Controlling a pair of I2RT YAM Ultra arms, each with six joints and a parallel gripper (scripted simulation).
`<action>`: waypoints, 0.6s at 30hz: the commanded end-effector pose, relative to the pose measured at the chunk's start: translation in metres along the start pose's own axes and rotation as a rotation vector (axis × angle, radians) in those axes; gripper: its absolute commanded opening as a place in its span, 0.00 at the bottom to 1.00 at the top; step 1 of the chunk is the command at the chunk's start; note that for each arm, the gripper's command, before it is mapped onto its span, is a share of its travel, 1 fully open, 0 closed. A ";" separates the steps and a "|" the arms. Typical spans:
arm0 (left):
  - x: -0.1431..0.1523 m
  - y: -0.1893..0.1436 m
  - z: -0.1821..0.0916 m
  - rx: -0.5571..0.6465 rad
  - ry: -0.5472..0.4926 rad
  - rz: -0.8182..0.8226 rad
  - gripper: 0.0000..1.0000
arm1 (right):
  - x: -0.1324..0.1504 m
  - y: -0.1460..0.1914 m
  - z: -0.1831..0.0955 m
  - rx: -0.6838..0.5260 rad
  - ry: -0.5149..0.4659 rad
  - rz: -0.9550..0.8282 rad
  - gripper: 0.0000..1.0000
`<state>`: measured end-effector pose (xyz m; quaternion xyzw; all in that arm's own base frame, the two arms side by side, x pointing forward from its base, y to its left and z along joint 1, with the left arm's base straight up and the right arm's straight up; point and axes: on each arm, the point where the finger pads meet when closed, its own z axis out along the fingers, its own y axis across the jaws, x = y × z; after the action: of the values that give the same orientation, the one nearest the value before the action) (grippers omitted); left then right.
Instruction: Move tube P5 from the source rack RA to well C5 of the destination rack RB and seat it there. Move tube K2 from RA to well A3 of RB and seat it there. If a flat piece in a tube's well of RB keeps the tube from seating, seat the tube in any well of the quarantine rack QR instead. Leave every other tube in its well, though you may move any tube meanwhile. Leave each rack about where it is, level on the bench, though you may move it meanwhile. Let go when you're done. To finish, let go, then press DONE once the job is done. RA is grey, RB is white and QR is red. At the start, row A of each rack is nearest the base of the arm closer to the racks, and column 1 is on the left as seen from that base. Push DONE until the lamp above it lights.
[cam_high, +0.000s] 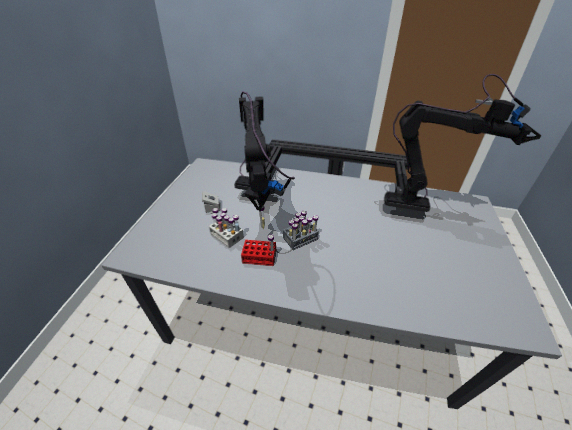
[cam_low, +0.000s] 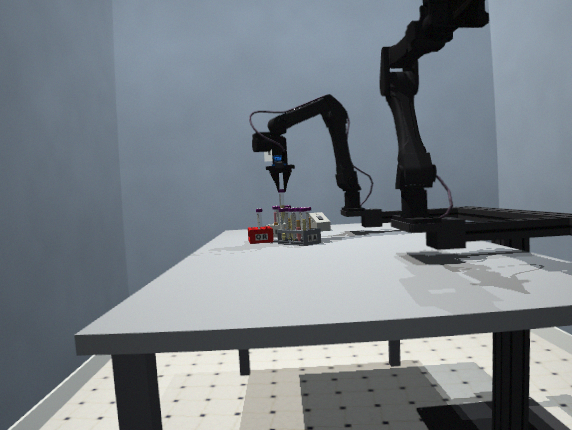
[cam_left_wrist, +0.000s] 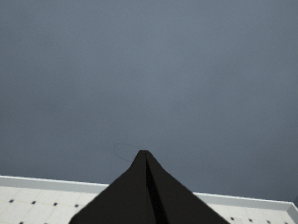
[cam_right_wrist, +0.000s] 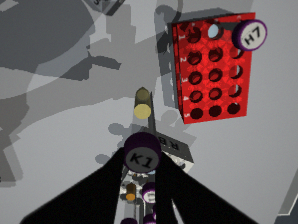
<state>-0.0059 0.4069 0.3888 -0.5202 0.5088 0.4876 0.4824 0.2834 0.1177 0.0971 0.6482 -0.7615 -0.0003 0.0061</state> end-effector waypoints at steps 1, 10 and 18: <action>-0.026 0.001 -0.011 0.001 -0.059 0.006 0.00 | -0.008 -0.002 -0.017 0.031 -0.036 0.148 0.00; -0.026 0.001 -0.011 0.001 -0.059 0.006 0.00 | -0.007 -0.002 -0.017 0.029 -0.037 0.381 0.00; -0.026 0.001 -0.011 0.001 -0.059 0.006 0.00 | -0.007 -0.002 -0.017 0.024 -0.041 0.648 0.00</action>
<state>-0.0059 0.4069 0.3888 -0.5202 0.5088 0.4876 0.4824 0.2832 0.1178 0.0971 0.4372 -0.8994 0.0006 0.0061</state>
